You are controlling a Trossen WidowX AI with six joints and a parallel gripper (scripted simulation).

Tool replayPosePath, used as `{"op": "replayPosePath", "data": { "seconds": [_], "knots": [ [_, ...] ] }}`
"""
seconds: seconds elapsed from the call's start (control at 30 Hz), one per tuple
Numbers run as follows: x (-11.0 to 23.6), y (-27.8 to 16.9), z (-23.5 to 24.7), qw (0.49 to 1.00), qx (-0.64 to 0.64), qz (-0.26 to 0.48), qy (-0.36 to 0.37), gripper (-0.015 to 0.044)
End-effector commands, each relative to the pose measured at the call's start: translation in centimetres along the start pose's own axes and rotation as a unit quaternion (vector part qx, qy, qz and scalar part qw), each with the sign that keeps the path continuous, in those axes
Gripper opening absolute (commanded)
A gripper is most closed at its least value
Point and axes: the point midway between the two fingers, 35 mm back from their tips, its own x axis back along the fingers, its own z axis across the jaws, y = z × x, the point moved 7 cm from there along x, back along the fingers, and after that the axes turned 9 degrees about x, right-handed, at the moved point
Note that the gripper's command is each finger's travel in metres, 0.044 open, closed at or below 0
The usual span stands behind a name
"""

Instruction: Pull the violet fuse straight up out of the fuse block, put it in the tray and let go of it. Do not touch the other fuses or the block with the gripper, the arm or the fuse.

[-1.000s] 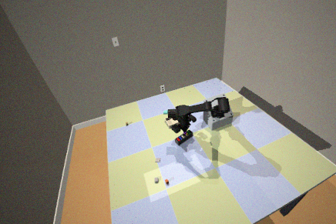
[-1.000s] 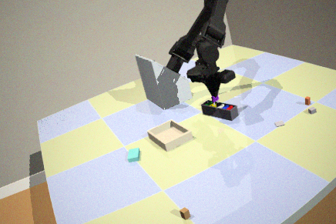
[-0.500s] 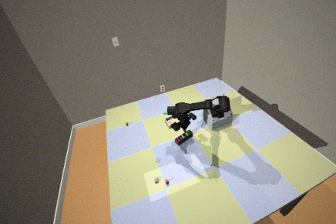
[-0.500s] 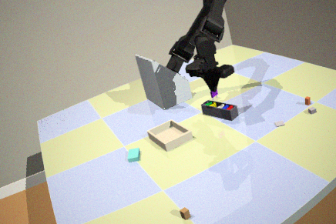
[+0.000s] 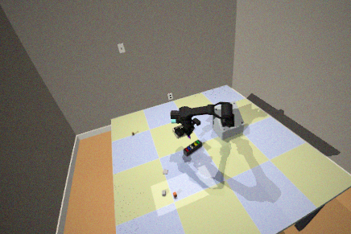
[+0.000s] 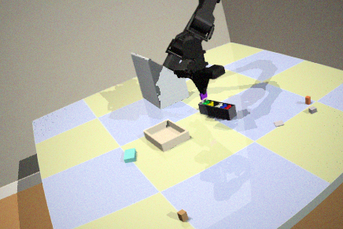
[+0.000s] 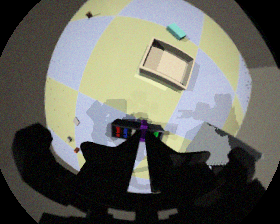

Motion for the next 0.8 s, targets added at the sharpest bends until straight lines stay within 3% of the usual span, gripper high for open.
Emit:
{"op": "replayPosePath", "data": {
  "seconds": [0.0, 0.77],
  "knots": [
    [0.1, 2.2, -0.5, 1.000, 0.001, -0.002, -0.003, 0.0000],
    [-0.2, 13.1, -6.2, 1.000, 0.003, -0.002, -0.003, 0.0000]
  ]
}}
